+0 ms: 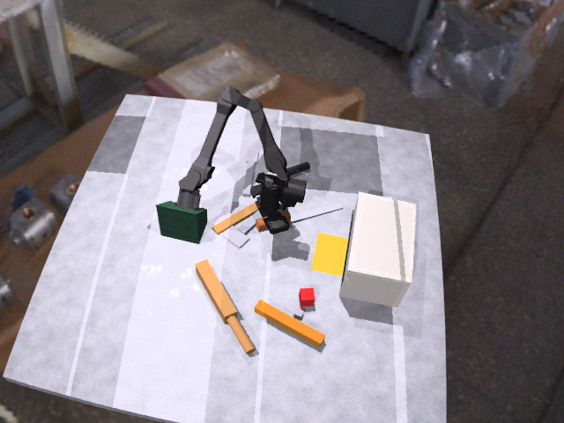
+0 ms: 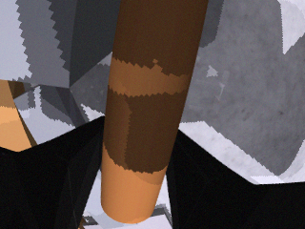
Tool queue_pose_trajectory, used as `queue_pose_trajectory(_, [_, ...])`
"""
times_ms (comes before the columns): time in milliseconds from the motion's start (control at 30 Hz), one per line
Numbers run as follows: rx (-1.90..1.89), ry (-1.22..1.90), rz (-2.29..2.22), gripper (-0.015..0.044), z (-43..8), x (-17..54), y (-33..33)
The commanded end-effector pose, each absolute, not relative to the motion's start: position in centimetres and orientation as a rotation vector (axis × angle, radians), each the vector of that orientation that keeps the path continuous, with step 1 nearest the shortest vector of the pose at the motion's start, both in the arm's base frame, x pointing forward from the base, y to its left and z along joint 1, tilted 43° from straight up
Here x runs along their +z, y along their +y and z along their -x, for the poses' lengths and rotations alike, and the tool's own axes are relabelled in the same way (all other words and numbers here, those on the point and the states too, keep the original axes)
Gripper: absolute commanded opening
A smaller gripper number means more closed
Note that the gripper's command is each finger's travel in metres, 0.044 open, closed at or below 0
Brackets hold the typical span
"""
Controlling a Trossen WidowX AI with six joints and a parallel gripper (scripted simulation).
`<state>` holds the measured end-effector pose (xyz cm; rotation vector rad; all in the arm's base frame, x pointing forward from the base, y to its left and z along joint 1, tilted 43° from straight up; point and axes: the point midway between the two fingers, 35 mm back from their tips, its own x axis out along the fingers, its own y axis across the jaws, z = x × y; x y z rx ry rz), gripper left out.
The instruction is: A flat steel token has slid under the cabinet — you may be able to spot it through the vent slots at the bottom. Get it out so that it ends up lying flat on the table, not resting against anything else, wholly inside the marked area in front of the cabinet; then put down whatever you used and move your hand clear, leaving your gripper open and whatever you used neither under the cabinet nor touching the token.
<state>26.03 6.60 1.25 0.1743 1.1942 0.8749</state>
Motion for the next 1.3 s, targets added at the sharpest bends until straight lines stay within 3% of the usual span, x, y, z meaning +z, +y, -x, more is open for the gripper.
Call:
queue_pose_trajectory(0, [0.885,1.184,-0.181,0.0000,-25.9,1.9,7.2])
queue_pose_trajectory(1267, [0.887,1.183,-0.182,0.0000,-25.5,5.1,10.7])
